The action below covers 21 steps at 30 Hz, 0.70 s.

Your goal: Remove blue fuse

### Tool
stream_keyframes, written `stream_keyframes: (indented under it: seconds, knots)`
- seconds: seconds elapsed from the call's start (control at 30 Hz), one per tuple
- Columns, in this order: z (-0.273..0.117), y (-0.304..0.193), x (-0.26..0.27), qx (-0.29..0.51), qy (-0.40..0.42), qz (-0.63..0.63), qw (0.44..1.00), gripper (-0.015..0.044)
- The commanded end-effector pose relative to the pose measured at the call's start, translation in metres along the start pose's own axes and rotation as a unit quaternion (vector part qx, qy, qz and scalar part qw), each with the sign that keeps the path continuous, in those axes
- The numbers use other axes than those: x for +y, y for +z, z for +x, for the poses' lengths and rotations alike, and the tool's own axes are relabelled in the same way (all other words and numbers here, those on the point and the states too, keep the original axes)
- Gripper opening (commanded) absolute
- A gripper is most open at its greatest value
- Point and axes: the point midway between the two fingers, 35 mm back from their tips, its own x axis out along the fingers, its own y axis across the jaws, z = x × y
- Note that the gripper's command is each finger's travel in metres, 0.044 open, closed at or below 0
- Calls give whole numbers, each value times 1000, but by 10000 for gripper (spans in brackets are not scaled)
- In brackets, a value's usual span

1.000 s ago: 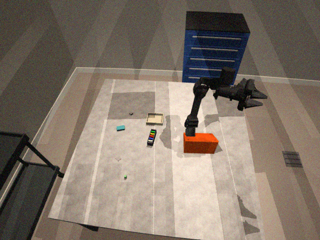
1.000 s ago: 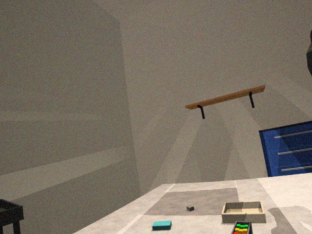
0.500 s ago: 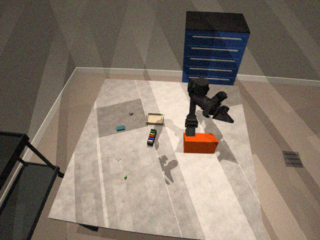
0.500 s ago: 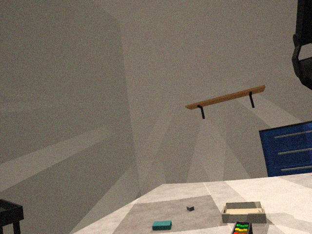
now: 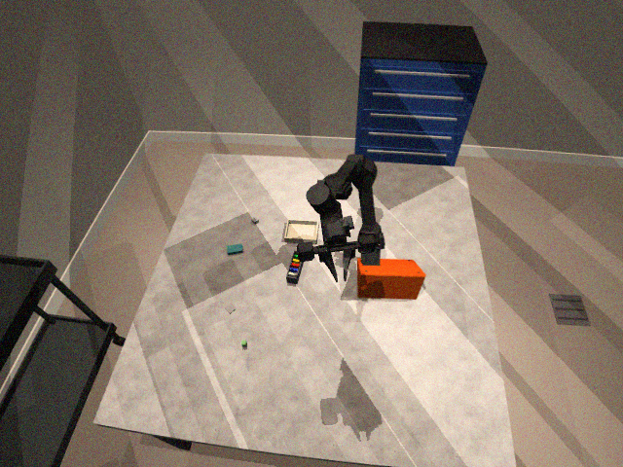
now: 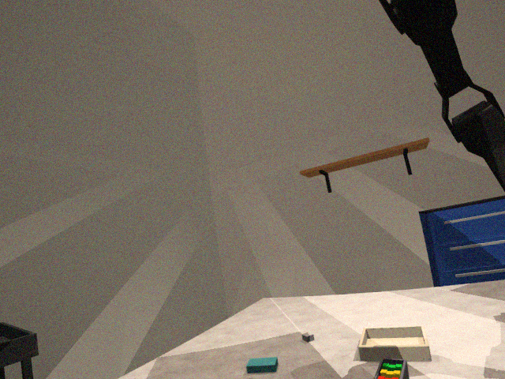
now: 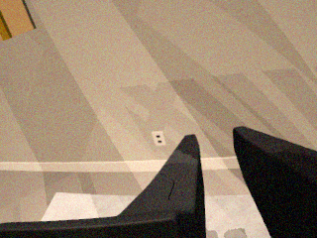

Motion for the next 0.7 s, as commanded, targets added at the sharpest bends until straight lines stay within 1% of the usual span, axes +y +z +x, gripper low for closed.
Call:
stream_keyframes:
  seconds: [0.0,0.17,0.33,0.5,0.67]
  knots:
    - [-11,-53,-55,61,-77,123,988,74]
    - [-33,-117,-104,121,-163,250,947,74]
    - [-64,-186,-140,178,-248,368,878,74]
    - [-102,-258,-160,230,-333,470,785,74]
    - [-146,-329,-163,278,-413,550,670,74]
